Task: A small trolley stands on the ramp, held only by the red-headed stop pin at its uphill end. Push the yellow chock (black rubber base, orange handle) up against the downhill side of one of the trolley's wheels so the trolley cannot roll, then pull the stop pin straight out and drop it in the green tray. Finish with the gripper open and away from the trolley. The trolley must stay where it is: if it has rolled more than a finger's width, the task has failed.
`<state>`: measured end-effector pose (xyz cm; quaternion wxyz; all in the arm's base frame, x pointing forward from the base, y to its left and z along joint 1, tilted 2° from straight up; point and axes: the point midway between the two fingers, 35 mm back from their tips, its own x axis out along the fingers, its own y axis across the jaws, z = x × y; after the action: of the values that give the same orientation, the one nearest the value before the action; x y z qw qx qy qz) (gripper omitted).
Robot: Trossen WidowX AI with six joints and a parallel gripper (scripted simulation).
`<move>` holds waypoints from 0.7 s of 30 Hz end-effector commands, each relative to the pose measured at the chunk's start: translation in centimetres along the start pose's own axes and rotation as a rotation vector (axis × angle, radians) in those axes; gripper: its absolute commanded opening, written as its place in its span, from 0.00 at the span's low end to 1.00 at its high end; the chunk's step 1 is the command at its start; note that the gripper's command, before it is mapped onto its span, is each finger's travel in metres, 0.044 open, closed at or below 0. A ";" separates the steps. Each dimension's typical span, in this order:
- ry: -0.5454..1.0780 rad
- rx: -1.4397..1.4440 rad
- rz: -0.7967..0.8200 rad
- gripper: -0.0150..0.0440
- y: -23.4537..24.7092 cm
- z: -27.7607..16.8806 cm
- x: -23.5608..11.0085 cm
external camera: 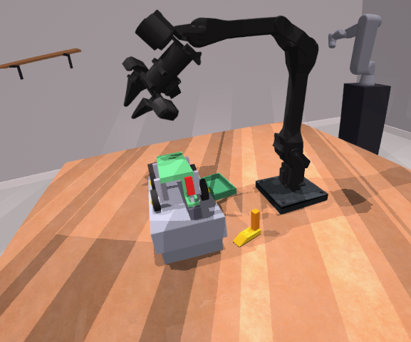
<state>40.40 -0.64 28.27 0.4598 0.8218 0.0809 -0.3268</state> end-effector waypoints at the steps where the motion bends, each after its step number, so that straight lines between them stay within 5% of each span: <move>1: 0.051 -0.153 -0.148 0.58 -5.3 -2.1 -0.8; 12: 0.155 -0.536 -0.495 0.58 -17.8 -4.2 -4.8; 21: 0.152 -0.863 -0.787 0.58 -26.5 -1.4 -9.3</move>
<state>26.05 16.24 17.71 0.5796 0.5616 0.4831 -0.3396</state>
